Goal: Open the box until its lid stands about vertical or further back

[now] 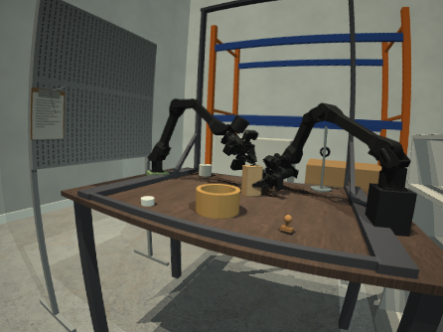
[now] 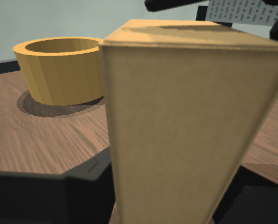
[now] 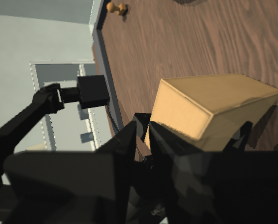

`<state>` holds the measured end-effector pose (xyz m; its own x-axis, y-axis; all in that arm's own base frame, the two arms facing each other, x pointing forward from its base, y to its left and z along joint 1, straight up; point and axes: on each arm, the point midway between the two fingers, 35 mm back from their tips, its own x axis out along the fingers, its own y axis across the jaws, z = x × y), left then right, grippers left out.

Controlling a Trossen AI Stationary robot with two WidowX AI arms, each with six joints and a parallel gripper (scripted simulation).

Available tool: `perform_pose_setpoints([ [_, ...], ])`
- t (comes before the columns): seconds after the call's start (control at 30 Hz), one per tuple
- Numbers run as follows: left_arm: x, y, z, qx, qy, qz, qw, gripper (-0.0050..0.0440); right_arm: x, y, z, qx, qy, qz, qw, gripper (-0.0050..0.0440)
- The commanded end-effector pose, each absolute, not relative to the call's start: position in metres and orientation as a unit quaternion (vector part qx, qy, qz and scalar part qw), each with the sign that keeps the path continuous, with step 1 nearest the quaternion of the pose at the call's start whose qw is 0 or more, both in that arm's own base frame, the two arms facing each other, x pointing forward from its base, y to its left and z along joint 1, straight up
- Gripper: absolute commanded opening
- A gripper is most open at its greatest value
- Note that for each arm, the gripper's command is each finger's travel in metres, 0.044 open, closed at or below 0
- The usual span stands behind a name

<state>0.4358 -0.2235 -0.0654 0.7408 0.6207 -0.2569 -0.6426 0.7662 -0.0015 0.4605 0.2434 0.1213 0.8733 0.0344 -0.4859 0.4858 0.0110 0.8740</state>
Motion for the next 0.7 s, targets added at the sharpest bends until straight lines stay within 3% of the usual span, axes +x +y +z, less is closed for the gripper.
perform_pose_setpoints([
  [0.0,0.441,-0.228,-0.051,-0.060,0.115,0.336,0.933,0.0225,0.461,0.244,0.135,0.693,0.182,-0.153,0.680,0.0050],
  [0.67,0.441,-0.228,-0.051,-0.060,0.115,0.336,0.933,0.0225,0.446,0.244,0.136,0.693,0.183,-0.153,0.680,0.0050],
])
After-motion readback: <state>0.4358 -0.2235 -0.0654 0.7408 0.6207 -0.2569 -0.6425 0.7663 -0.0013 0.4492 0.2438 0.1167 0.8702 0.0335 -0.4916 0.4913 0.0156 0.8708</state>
